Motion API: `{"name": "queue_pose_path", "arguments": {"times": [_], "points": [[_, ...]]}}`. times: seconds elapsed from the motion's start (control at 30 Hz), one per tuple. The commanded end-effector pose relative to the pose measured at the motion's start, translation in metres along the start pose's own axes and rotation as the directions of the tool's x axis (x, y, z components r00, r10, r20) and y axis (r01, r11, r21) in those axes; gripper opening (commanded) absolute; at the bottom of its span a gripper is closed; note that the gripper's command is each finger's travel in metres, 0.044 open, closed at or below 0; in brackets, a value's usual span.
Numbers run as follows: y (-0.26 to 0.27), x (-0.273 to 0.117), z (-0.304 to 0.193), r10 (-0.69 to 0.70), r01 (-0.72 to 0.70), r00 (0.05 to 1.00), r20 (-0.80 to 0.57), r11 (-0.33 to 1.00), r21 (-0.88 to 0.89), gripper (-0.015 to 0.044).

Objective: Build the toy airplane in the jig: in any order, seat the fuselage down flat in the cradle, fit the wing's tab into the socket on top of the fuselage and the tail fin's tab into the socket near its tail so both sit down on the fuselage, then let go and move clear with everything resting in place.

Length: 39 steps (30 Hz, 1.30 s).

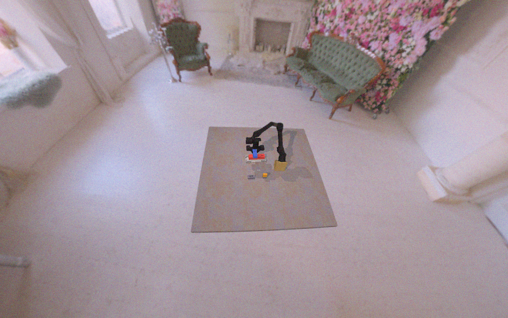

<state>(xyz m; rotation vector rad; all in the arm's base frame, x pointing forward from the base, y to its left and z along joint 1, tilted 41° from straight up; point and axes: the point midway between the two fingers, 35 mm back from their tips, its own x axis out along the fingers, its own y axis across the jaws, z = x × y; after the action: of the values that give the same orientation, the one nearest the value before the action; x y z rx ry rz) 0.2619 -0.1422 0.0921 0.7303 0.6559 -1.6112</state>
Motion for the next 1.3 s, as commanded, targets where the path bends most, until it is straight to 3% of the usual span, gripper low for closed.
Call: {"name": "queue_pose_path", "arguments": {"times": [0.0, 0.47, 1.27], "points": [[-0.002, 0.008, -0.001, -0.007, 0.007, 1.000, 0.004, 1.000, -0.010, 0.0195], [-0.004, 0.029, 0.000, -0.007, 0.007, 1.000, 0.006, 1.000, -0.009, 0.0195], [-0.004, 0.031, -0.001, -0.007, 0.007, 1.000, 0.006, 1.000, -0.009, 0.0195]]}}
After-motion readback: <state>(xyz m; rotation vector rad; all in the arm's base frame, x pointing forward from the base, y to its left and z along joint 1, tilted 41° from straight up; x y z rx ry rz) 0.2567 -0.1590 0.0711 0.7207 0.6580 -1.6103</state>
